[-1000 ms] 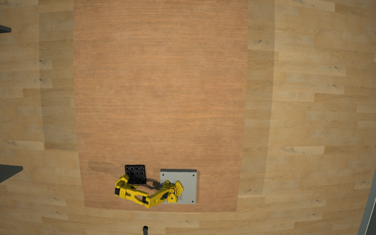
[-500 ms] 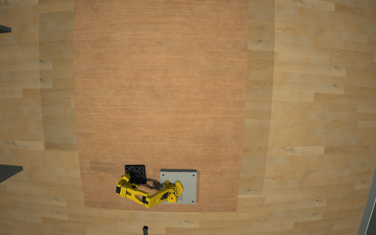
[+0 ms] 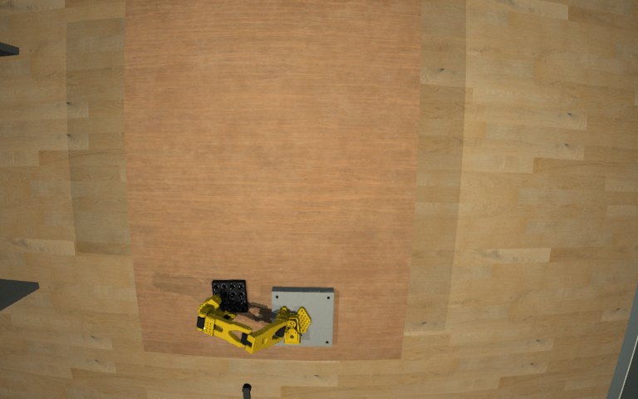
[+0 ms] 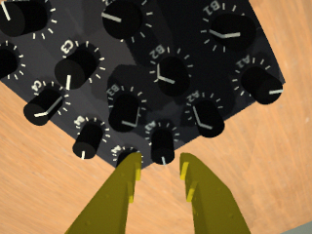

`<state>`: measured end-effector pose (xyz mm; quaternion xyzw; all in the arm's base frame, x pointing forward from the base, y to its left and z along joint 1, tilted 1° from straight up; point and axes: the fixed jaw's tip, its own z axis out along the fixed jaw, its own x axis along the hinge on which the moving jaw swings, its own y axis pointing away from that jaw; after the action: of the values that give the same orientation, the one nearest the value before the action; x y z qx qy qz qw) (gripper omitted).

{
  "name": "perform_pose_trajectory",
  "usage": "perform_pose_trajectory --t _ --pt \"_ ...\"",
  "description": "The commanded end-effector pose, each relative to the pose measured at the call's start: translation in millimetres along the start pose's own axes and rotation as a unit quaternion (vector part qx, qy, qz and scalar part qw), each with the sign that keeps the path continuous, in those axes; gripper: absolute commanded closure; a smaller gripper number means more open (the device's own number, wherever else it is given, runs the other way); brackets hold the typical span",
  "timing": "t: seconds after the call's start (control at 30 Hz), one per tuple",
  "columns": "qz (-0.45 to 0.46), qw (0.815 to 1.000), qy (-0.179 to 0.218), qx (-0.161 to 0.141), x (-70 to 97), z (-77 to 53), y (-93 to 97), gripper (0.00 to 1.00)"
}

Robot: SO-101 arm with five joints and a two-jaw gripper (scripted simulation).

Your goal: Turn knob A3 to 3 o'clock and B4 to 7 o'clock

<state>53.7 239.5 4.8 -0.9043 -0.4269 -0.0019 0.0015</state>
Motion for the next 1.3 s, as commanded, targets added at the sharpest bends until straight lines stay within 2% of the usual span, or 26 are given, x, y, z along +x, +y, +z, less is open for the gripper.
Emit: perform_pose_trajectory --t 0.0,0.3,1.27 --pt "0.001 1.000 -0.001 0.000 -0.5 -1.2 1.9 0.90" --pt "0.001 1.000 -0.001 0.000 1.9 -7.9 0.5 0.90" --pt "0.001 1.000 -0.001 0.000 2.9 -8.4 -0.1 0.90"
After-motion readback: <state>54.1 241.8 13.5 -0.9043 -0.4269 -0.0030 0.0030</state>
